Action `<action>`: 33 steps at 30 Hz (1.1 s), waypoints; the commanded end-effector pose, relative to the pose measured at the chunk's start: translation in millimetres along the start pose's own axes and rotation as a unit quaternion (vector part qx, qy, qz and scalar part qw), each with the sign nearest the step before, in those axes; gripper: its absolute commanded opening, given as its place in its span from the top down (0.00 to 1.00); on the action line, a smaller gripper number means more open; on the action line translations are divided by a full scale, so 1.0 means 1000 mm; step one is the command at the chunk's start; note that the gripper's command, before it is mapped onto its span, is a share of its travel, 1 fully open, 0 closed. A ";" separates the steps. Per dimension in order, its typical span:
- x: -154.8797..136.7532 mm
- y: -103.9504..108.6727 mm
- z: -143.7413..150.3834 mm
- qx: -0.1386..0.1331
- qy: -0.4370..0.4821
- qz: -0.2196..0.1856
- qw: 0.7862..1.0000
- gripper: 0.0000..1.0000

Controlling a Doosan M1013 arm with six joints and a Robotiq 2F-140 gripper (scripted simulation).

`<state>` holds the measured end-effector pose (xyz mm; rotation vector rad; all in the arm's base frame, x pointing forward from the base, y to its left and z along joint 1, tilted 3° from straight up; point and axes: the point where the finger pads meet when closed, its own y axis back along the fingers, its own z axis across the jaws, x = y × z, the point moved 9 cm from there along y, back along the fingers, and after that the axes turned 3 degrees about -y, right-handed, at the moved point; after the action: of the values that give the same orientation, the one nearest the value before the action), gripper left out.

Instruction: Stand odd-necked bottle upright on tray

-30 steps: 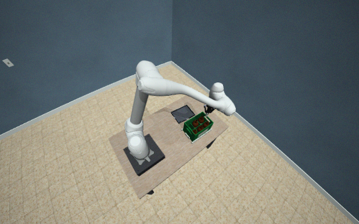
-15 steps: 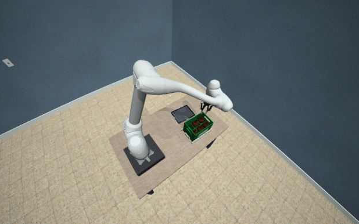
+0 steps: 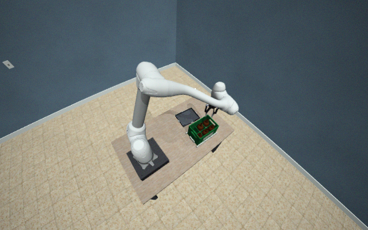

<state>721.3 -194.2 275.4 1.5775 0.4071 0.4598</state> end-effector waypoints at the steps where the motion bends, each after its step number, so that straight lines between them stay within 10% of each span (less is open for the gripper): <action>1: -0.001 -0.001 -0.002 -0.001 -0.002 -0.001 1.000 0.62; 33: -0.001 -0.008 -0.002 -0.001 -0.002 -0.001 1.000 0.62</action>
<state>721.1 -194.0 273.3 1.5759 0.4053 0.4613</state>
